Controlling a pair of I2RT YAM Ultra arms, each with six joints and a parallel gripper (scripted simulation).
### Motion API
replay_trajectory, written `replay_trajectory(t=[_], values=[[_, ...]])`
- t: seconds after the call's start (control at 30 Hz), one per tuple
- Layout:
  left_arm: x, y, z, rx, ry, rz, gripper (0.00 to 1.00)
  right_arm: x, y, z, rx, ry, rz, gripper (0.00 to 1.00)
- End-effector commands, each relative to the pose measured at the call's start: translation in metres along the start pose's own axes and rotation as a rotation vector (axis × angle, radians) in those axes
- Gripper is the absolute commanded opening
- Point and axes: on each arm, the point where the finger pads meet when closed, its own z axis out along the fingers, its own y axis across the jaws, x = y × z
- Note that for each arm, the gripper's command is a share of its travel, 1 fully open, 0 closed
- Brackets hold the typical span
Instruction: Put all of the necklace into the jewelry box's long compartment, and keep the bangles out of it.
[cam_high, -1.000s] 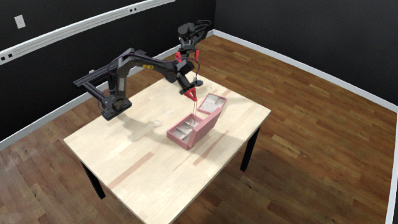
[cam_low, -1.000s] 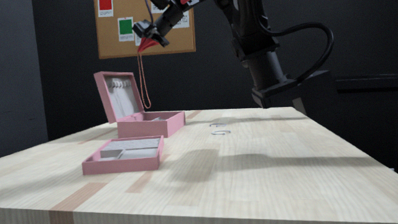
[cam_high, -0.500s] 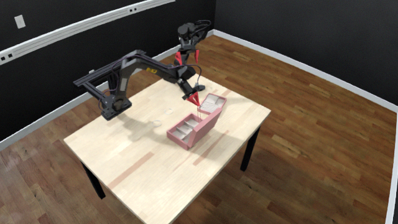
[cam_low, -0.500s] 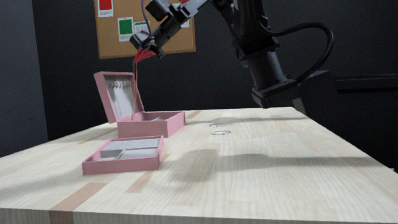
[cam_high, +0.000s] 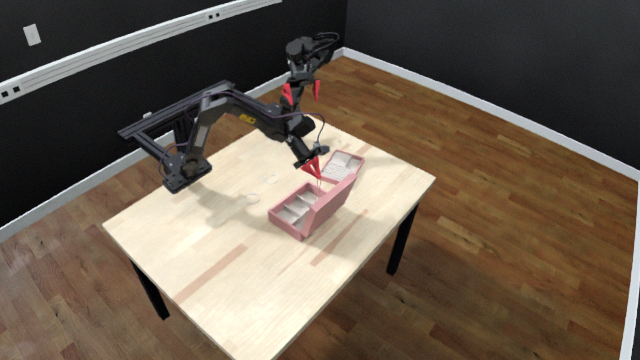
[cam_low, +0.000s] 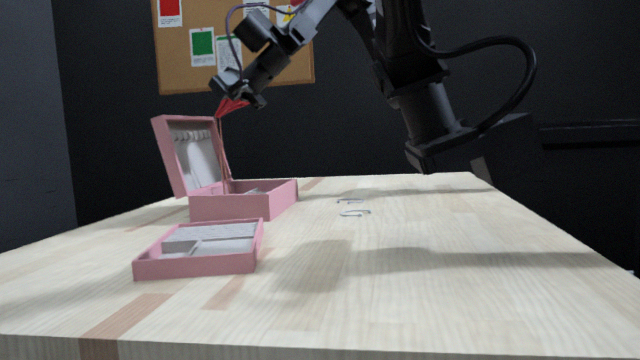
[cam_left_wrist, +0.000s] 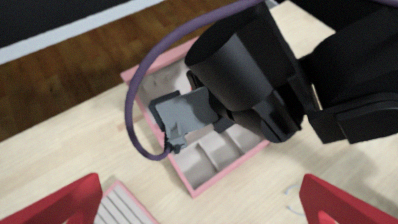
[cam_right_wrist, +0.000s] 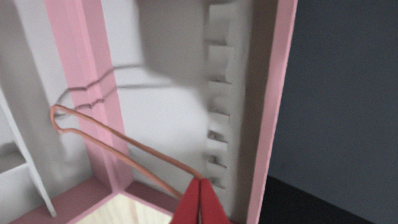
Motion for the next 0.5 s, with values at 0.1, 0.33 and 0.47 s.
replay_trajectory(t=[0.1,0.33,0.47], values=[[-0.012,0.008,-0.006,-0.01,-0.025,-0.035,1.0,0.006,0.021,0.013,-0.028,0.022,-0.035,0.0],[-0.012,0.008,-0.006,-0.01,-0.025,-0.035,1.0,0.013,0.029,0.024,-0.007,-0.003,-0.009,0.0],[-0.012,0.008,-0.006,-0.01,-0.024,-0.035,1.0,0.026,0.047,0.037,-0.006,-0.005,-0.008,0.0]])
